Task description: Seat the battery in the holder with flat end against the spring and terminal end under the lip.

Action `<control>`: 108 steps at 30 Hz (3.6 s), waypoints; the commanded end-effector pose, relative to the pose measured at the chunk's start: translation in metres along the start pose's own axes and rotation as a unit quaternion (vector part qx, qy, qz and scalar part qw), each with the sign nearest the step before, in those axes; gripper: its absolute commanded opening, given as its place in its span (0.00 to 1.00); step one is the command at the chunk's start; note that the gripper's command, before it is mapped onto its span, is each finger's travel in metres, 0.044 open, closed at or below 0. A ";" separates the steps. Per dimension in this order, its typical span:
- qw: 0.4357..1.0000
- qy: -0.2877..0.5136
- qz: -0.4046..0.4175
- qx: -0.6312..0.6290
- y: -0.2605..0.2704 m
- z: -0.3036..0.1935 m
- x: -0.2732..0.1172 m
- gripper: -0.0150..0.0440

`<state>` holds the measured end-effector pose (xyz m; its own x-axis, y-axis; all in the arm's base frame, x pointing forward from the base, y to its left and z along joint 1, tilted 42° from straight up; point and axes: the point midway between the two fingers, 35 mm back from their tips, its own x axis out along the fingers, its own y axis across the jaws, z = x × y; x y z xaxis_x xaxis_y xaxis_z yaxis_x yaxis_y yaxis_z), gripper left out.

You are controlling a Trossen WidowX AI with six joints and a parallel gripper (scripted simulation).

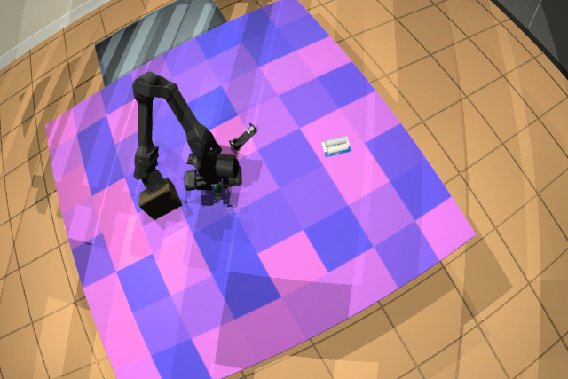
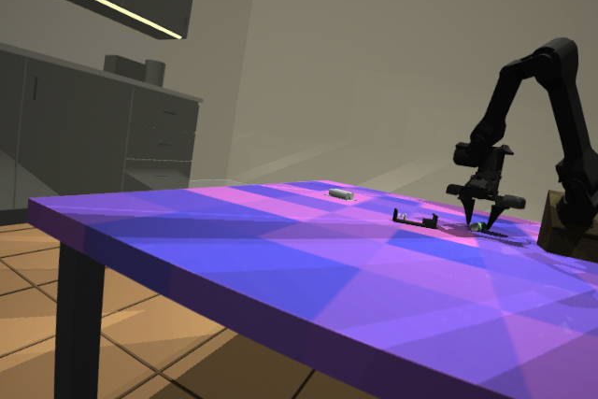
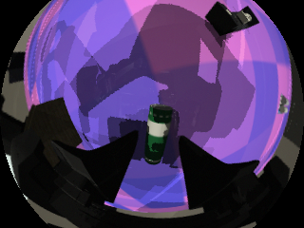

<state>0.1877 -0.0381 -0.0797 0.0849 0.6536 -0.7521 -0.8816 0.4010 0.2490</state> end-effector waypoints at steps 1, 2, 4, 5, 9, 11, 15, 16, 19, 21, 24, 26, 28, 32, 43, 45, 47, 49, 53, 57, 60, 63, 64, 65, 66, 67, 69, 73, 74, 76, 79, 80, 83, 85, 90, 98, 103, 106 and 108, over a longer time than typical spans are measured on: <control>1.000 -0.003 0.003 0.004 0.003 0.001 0.005 0.65; 1.000 -0.003 0.003 0.004 0.003 0.001 0.005 0.65; 1.000 -0.003 0.003 0.004 0.003 0.001 0.005 0.56; 1.000 -0.003 0.003 0.004 0.003 0.001 0.005 0.52; 1.000 -0.003 0.003 0.004 0.003 0.001 0.005 0.44; 1.000 -0.003 0.003 0.004 0.003 0.001 0.005 0.42; 1.000 -0.003 0.003 0.004 0.003 0.001 0.005 0.38; 1.000 -0.003 0.003 0.004 0.003 0.001 0.005 0.38; 1.000 -0.002 0.002 0.004 0.002 0.000 -0.006 0.38; 1.000 -0.002 0.002 0.004 0.001 0.000 -0.024 0.38; 1.000 -0.002 0.003 0.004 0.002 0.000 -0.044 0.38; 1.000 -0.002 0.003 0.004 0.002 0.000 -0.045 0.38; 1.000 -0.001 0.002 0.013 -0.001 0.002 -0.046 0.38; 0.998 0.004 0.000 0.068 -0.020 0.019 -0.052 0.38; 0.972 0.008 -0.005 0.234 -0.062 0.079 -0.065 0.38; 0.964 0.010 -0.005 0.264 -0.067 0.090 -0.067 0.38; 0.957 0.010 -0.007 0.289 -0.072 0.103 -0.068 0.38; 0.950 0.009 -0.010 0.311 -0.078 0.118 -0.069 0.38; 0.933 0.005 -0.011 0.360 -0.085 0.149 -0.072 0.38; 0.913 0.002 -0.011 0.409 -0.088 0.178 -0.073 0.38; 0.909 0.002 -0.011 0.417 -0.088 0.183 -0.073 0.38; 0.908 0.004 -0.011 0.419 -0.087 0.181 -0.072 0.38; 0.908 0.005 -0.010 0.419 -0.087 0.181 -0.072 0.38; 0.908 0.009 -0.008 0.419 -0.087 0.181 -0.070 0.38; 0.908 0.016 -0.005 0.419 -0.087 0.181 -0.068 0.38; 0.908 0.025 -0.001 0.419 -0.087 0.181 -0.065 0.38; 0.907 0.043 0.008 0.418 -0.086 0.181 -0.059 0.38; 0.907 0.080 0.025 0.414 -0.085 0.180 -0.046 0.38; 0.906 0.089 0.029 0.413 -0.084 0.179 -0.043 0.38; 0.905 0.107 0.038 0.409 -0.083 0.179 -0.037 0.38; 0.905 0.119 0.046 0.407 -0.083 0.179 -0.033 0.38; 0.905 0.119 0.046 0.407 -0.083 0.179 -0.033 0.38; 0.904 0.123 0.048 0.407 -0.083 0.179 -0.033 0.38; 0.903 0.128 0.050 0.406 -0.084 0.179 -0.032 0.38; 0.901 0.141 0.057 0.405 -0.085 0.180 -0.030 0.38; 0.898 0.163 0.067 0.404 -0.086 0.182 -0.027 0.38; 0.896 0.175 0.073 0.402 -0.087 0.183 -0.025 0.38; 0.894 0.183 0.076 0.401 -0.088 0.183 -0.024 0.38; 0.893 0.188 0.079 0.401 -0.088 0.183 -0.024 0.38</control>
<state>0.3471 0.0287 0.0283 -0.2951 0.5495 -0.7816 -0.2328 0.7520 0.6166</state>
